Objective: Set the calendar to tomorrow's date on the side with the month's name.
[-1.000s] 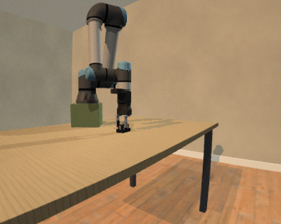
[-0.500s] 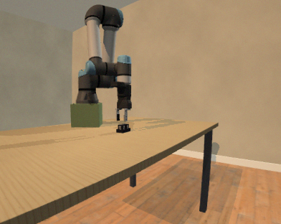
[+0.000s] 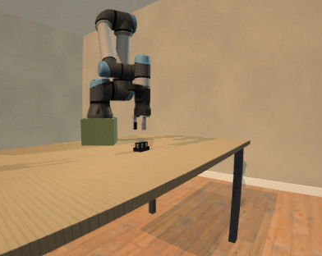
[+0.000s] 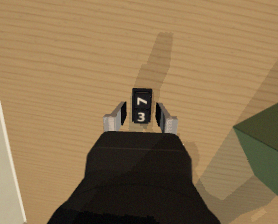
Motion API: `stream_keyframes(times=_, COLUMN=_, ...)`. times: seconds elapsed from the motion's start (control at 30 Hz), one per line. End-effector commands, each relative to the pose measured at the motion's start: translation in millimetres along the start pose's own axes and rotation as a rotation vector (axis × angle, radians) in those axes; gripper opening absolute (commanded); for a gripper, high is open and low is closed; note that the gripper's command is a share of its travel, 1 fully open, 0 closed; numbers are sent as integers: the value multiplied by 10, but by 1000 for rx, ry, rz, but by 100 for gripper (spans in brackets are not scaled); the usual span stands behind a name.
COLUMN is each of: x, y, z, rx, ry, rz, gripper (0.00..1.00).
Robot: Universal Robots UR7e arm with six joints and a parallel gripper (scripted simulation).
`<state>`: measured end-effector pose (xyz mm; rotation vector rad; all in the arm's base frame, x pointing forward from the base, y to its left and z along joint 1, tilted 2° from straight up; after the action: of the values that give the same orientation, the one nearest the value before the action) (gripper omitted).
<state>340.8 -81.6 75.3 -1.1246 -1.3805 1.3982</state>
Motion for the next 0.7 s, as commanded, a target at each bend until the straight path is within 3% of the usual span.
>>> stream_keyframes(times=0.0, x=-2, y=-82, z=0, rx=2, ry=0, rz=-3, gripper=87)
stream_keyframes(times=0.23, x=-2, y=-106, z=0, rx=2, ry=0, rz=-3, gripper=87)
stream_keyframes(times=0.27, x=-2, y=-106, z=0, rx=2, ry=0, rz=-3, gripper=100)
stream_keyframes(times=0.67, x=-2, y=-106, z=0, rx=2, ry=0, rz=-3, gripper=100)
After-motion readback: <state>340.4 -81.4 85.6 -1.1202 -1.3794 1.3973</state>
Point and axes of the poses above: the point where the finger pads meet when closed, its own y axis out along the fingers, its own z axis across the jaws, x = y × z, the point moved 10 cm from there along -y, back along the fingers, and after that the axes turned 14 degrees about -y, right-handed, at the moved point
